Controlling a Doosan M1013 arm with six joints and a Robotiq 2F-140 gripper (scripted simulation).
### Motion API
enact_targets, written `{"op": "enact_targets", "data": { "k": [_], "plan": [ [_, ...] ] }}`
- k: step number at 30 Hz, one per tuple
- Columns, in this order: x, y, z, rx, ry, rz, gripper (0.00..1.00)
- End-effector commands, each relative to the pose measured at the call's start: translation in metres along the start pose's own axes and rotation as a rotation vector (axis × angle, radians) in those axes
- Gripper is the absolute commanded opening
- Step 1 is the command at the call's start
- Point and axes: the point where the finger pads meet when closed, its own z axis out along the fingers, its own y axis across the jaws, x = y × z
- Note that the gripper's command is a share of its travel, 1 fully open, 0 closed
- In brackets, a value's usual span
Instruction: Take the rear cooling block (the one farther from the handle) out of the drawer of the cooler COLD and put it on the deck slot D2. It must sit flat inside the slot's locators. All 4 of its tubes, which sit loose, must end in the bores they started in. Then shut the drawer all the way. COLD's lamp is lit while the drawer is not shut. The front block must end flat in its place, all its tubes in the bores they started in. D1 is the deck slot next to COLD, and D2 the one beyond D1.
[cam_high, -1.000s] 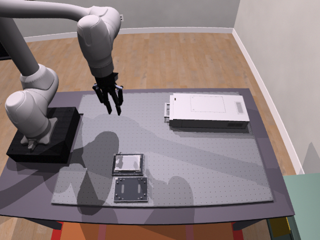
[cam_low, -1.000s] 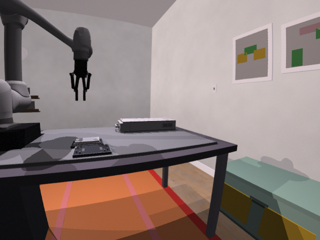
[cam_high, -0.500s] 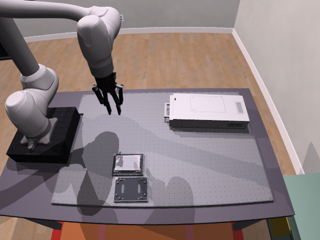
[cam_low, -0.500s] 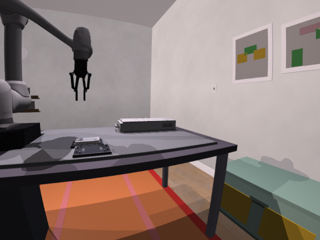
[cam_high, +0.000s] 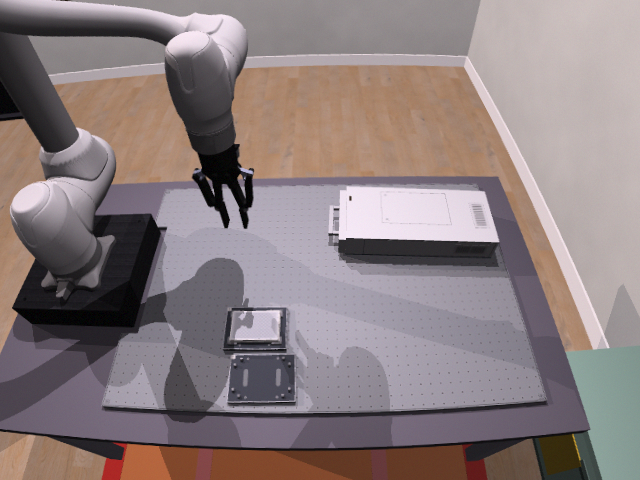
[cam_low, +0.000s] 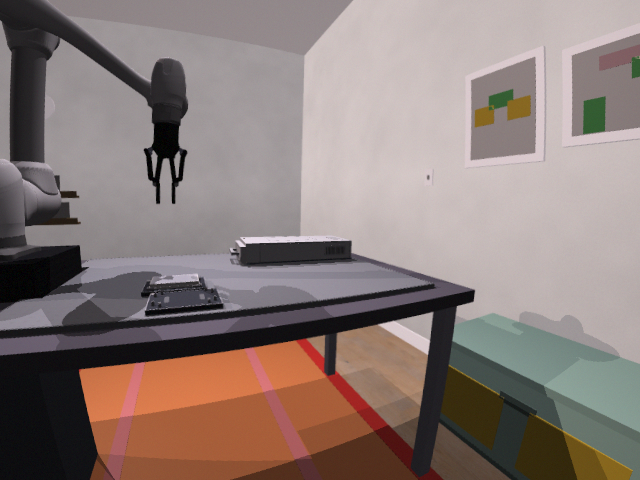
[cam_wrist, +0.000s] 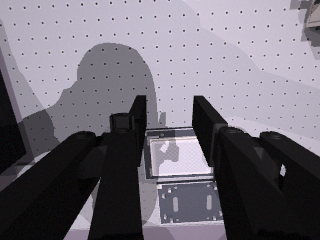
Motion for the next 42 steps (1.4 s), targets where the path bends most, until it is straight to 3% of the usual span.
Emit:
{"op": "enact_targets", "data": {
  "k": [1, 42],
  "plan": [
    [0.008, 0.01, 0.005, -0.001, 0.0, 0.0, 0.34],
    [0.098, 0.112, 0.063, -0.001, 0.0, 0.0, 0.34]
  ]
}}
